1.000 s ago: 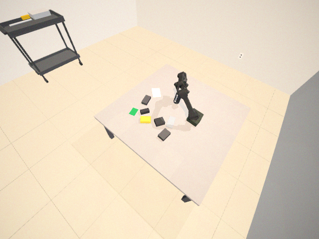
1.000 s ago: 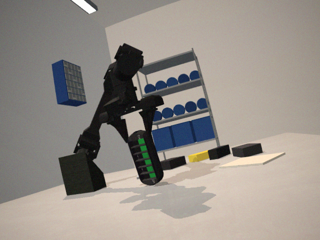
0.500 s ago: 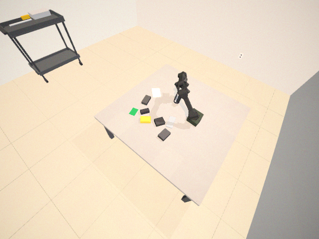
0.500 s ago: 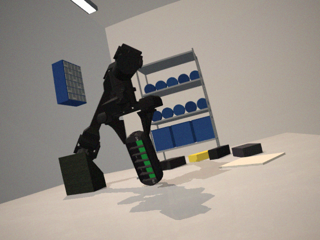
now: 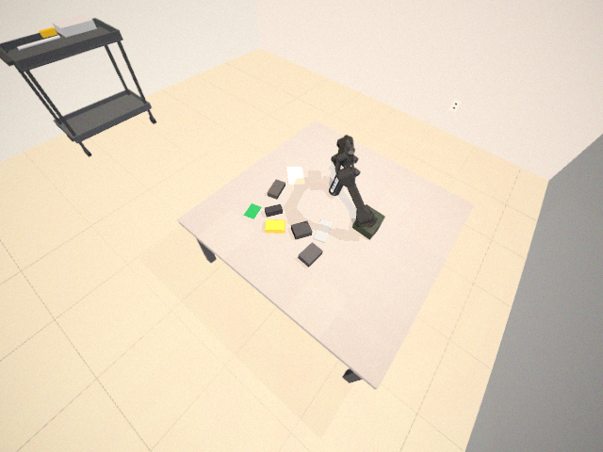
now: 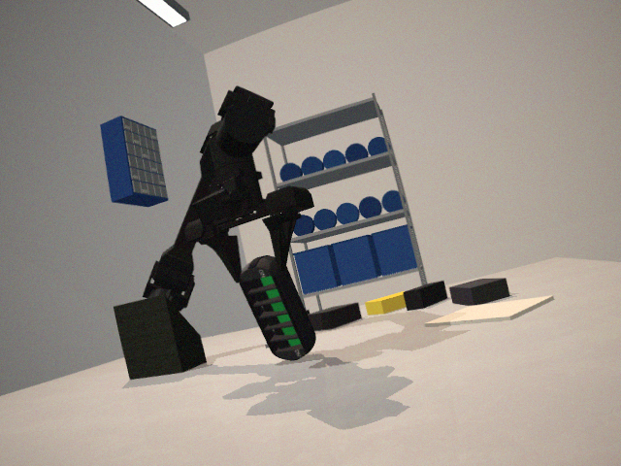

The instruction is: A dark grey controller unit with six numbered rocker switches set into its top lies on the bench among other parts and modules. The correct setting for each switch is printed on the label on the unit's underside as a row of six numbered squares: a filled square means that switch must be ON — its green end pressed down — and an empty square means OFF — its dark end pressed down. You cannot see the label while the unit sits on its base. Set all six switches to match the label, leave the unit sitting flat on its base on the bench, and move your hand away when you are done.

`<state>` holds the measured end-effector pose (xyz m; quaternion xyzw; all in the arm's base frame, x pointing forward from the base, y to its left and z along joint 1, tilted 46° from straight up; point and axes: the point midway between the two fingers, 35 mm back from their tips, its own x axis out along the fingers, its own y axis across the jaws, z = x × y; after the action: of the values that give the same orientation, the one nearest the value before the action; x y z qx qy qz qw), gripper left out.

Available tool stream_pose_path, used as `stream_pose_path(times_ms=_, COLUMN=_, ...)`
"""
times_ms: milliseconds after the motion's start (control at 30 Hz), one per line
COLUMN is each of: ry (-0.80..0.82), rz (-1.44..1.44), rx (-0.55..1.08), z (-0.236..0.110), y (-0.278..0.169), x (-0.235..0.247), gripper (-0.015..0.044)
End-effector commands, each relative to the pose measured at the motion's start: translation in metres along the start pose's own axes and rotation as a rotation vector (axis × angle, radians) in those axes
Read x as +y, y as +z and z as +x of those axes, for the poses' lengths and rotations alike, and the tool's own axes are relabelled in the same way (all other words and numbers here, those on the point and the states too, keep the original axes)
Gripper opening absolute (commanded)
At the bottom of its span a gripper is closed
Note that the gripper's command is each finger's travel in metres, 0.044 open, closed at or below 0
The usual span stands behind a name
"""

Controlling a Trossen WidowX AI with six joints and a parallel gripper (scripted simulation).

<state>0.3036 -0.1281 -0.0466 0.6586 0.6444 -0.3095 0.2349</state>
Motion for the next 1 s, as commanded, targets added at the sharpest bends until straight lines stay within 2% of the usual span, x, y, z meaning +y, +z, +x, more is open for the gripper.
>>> stream_pose_path(times_ms=0, ry=-0.011, rz=0.007, rx=-0.001, z=0.005, y=0.004, x=-0.002, gripper=0.0338)
stream_pose_path(times_ms=967, ry=-0.011, rz=0.006, rx=-0.002, z=0.015, y=0.025, x=-0.002, gripper=0.0338)
